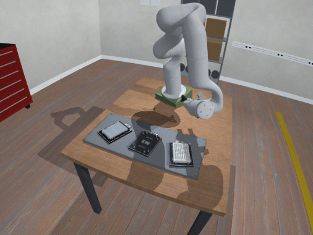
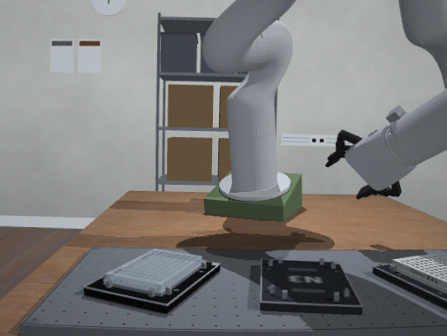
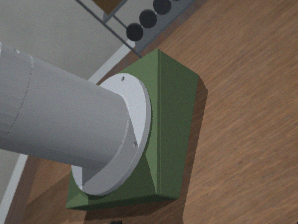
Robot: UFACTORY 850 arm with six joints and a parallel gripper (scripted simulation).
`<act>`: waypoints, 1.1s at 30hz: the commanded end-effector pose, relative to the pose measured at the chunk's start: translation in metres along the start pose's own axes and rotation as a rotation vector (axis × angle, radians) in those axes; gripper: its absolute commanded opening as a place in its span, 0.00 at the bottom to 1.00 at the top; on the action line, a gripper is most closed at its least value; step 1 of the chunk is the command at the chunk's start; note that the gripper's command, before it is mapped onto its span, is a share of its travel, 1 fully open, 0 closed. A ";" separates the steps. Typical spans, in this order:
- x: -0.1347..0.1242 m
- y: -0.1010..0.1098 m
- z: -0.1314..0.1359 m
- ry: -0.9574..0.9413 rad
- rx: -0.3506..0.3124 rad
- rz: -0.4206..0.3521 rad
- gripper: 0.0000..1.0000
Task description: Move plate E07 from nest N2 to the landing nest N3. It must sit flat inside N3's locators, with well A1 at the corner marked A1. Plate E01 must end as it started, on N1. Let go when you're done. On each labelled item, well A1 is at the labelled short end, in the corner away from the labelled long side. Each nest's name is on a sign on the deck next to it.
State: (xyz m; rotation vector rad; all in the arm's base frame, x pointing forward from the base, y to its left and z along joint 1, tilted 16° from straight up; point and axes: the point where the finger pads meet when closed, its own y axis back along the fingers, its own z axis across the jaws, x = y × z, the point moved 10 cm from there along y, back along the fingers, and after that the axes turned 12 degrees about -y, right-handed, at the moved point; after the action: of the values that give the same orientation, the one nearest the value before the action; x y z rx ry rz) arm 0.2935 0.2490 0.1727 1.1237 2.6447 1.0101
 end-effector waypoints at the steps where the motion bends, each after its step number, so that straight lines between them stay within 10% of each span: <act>1: 0.000 0.001 0.000 0.000 -0.001 0.000 1.00; 17: 0.000 0.001 0.000 0.000 -0.001 0.000 1.00; 33: -0.056 0.010 -0.026 -0.433 -0.196 0.090 1.00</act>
State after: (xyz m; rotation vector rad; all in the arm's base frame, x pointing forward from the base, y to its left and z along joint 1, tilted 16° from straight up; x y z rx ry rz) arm 0.3259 0.2110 0.1857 1.2414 2.2411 0.9195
